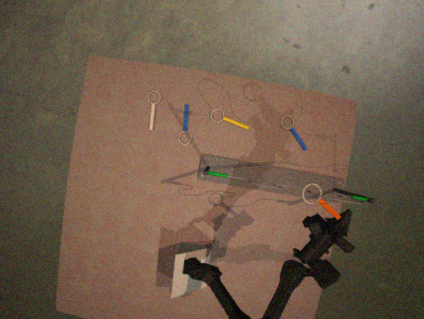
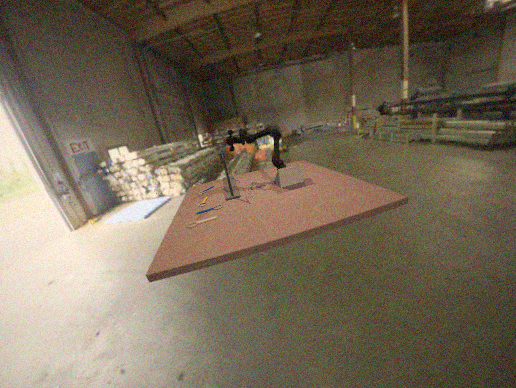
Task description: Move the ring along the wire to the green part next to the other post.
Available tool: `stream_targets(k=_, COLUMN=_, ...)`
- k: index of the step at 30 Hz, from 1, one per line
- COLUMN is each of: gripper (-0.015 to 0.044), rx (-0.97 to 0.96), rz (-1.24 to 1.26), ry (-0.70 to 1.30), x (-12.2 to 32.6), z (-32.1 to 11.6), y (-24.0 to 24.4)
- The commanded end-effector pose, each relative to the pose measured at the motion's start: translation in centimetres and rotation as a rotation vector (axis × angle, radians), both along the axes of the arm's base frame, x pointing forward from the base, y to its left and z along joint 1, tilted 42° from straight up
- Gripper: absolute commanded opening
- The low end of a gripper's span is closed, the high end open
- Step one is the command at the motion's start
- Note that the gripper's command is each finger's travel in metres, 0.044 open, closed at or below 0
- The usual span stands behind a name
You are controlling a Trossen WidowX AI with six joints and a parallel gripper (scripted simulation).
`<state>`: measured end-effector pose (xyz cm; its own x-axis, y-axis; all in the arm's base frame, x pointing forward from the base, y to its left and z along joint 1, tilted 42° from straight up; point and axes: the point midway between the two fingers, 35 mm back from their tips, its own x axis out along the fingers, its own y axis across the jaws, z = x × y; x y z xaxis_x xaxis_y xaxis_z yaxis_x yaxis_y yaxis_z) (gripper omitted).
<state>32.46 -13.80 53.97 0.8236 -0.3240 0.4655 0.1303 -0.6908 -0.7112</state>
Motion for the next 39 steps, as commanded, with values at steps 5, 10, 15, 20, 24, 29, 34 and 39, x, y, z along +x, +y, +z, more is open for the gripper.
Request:
stream_targets(k=5, gripper=-0.015, rx=-0.103, rz=-0.006, ry=0.01, x=0.1, z=0.0, y=0.2)
stream_targets(k=10, gripper=-0.015, rx=-0.166, rz=-0.011, ry=0.012, x=0.1, z=0.2, y=0.4)
stream_targets(k=15, gripper=-0.015, rx=-0.228, rz=-0.015, ry=0.015, x=0.1, z=0.3, y=0.6)
stream_targets(k=20, gripper=-0.015, rx=-0.29, rz=-0.019, ry=0.017, x=0.1, z=0.5, y=0.8)
stream_targets(k=24, gripper=-0.015, rx=-0.34, rz=-0.023, ry=0.019, x=0.1, z=0.6, y=1.0)
stream_targets(k=29, gripper=-0.015, rx=-0.399, rz=-0.027, ry=0.021, x=0.1, z=0.7, y=1.2)
stream_targets(k=34, gripper=-0.015, rx=-0.453, rz=-0.031, ry=0.023, x=0.1, z=0.7, y=1.3)
stream_targets(k=39, gripper=-0.015, rx=-0.495, rz=-0.033, ry=0.024, x=0.1, z=0.8, y=1.3)
